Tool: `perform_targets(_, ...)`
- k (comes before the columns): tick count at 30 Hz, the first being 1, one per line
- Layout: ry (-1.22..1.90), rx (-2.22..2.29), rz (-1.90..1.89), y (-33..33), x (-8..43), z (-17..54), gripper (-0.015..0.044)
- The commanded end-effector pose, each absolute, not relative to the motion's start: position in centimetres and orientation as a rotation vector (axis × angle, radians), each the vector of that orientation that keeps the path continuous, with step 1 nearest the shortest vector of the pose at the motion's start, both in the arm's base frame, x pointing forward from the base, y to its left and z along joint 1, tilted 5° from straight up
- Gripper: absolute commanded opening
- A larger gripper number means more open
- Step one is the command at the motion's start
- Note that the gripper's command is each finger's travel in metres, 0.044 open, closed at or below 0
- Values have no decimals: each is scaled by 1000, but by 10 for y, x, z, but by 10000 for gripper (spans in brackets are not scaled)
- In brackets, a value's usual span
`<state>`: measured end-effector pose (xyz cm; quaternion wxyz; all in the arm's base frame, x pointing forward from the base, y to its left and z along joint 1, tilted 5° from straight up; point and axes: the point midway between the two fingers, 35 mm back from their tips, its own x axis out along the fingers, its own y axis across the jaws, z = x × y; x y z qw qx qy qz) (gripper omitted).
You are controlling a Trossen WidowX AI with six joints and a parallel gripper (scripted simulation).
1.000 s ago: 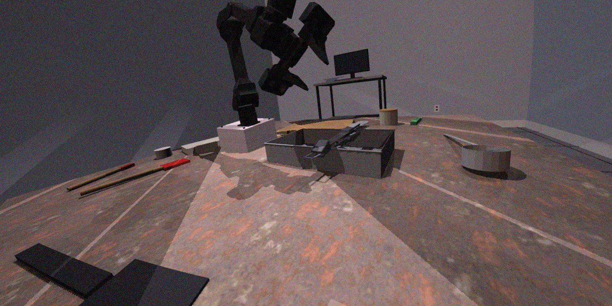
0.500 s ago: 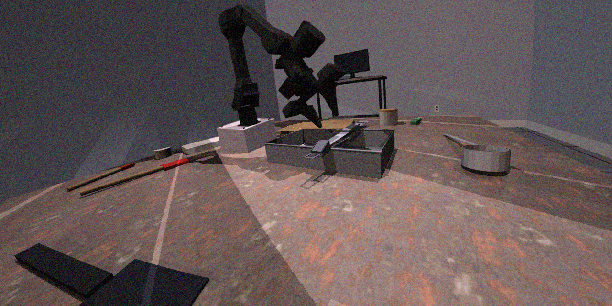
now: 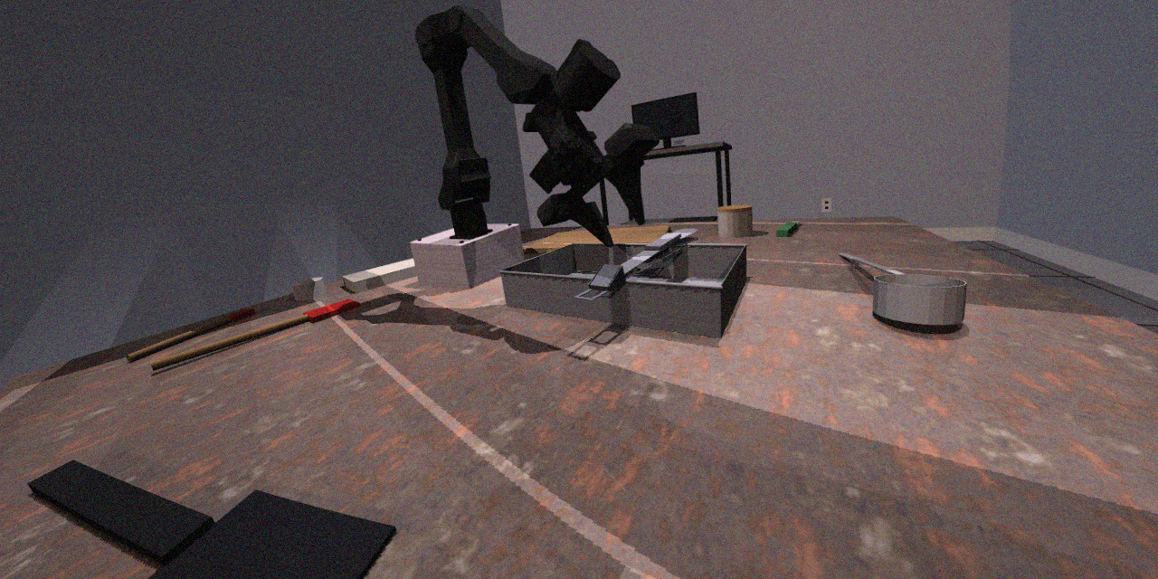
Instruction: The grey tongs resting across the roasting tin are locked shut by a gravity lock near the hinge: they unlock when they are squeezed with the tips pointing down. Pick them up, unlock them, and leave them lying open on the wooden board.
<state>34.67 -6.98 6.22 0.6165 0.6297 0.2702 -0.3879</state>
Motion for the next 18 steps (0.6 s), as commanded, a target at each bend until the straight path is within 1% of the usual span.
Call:
perform_targets(1,627,1448,-888,-71,352,58,260)
perform_targets(18,626,1448,-887,-74,369,37,260)
